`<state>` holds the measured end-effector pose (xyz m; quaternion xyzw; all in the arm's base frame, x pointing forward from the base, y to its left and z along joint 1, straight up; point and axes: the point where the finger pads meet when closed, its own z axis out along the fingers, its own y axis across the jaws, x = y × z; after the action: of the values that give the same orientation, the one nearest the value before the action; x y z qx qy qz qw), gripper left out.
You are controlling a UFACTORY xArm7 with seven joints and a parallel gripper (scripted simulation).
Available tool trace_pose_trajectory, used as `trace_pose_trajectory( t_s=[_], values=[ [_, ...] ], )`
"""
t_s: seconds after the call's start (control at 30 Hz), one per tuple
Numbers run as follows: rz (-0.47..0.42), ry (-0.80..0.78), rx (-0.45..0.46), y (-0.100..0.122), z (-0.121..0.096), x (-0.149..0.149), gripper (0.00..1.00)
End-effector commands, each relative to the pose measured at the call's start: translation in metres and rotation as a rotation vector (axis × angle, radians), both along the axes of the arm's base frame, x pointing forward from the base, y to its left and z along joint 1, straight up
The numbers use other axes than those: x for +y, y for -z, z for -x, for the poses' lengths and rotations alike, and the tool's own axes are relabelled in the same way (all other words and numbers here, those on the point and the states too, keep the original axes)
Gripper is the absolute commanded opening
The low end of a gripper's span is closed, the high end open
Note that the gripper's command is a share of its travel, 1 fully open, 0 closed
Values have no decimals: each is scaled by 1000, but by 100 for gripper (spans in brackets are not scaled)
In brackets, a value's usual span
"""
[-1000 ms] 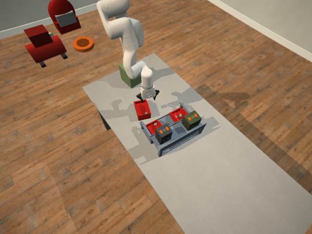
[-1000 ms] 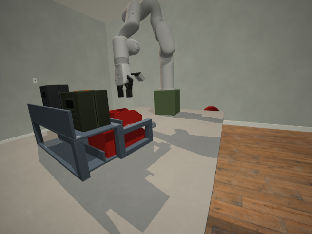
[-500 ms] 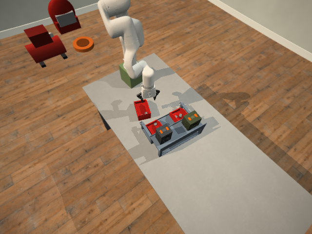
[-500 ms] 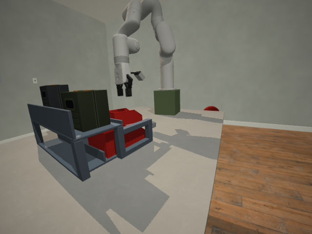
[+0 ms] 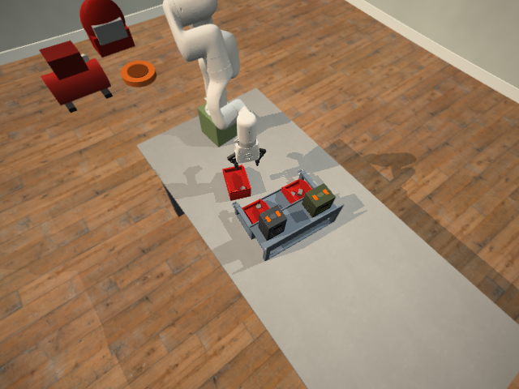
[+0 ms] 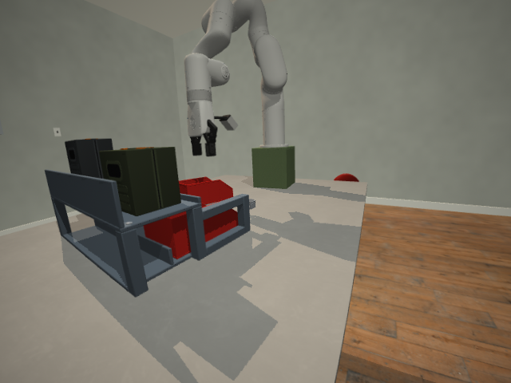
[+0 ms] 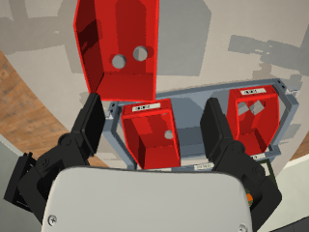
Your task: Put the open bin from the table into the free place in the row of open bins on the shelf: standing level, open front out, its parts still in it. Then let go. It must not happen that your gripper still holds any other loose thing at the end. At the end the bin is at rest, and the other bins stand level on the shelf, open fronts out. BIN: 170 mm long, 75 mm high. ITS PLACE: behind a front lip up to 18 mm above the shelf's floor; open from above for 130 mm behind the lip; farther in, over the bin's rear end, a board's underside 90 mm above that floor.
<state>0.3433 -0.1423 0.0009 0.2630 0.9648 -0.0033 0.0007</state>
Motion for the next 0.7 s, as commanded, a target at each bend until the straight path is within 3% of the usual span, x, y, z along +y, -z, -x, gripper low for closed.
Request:
trace_pose_trajectory(
  t_s=[0.0, 0.67],
  values=[
    [1, 0, -3, -1, -1, 0, 100],
    [1, 0, -3, -4, -1, 0, 100]
  ],
)
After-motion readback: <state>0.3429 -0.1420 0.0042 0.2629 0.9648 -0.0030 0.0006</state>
